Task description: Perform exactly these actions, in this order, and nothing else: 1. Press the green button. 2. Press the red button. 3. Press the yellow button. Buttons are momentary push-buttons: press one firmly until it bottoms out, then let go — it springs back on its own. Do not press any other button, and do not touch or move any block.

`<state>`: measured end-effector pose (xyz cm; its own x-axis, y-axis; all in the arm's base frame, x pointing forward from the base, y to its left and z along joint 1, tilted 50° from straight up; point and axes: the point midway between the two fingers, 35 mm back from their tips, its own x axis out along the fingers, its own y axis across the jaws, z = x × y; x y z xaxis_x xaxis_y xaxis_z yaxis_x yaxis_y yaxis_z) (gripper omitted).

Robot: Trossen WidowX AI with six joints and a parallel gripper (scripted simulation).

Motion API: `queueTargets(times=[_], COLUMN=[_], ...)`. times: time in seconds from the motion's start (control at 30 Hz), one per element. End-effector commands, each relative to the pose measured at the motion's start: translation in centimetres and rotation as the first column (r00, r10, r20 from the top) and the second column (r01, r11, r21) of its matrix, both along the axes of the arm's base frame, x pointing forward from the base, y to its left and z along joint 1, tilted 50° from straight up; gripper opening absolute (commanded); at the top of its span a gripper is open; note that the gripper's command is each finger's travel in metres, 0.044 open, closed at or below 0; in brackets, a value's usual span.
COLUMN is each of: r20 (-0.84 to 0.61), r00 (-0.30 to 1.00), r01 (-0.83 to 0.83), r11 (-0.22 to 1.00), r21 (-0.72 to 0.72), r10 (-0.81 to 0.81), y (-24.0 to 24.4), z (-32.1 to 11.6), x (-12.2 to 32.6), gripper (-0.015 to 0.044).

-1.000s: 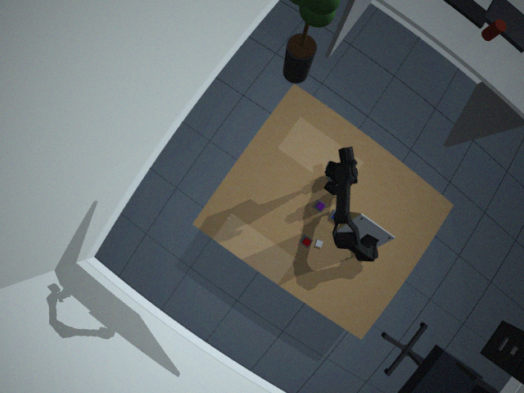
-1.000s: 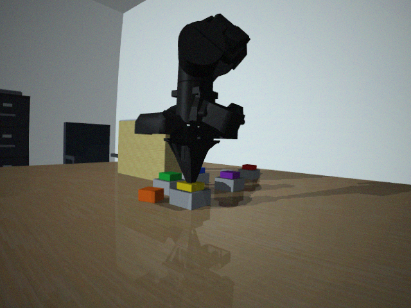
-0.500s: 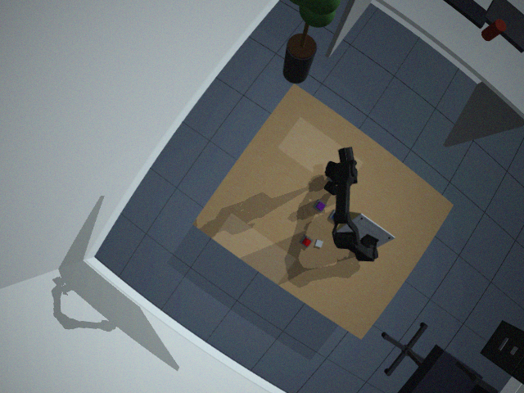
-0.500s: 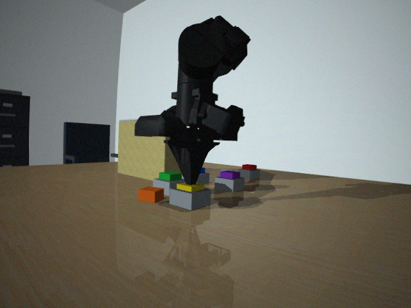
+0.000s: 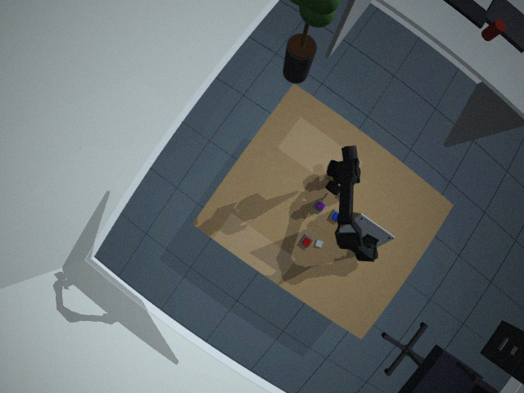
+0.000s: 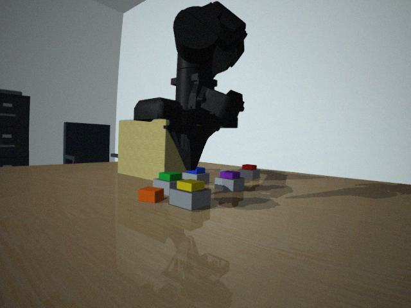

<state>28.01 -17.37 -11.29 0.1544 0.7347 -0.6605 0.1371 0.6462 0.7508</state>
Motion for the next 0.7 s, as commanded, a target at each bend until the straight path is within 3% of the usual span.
queueTargets(times=[0.0,0.43,0.67], r20=[0.001,-0.008,-0.006], r00=[1.0,1.0,1.0], r01=[-0.009,0.0,-0.002], r11=[1.0,1.0,1.0], r21=[-0.004,-0.022,-0.009], r10=[0.009,-0.001,0.002], y=[-0.4,7.7,14.0], z=[0.9,18.1,26.1], x=[0.0,3.3,1.2], gripper=[0.0046,0.0388,0.04])
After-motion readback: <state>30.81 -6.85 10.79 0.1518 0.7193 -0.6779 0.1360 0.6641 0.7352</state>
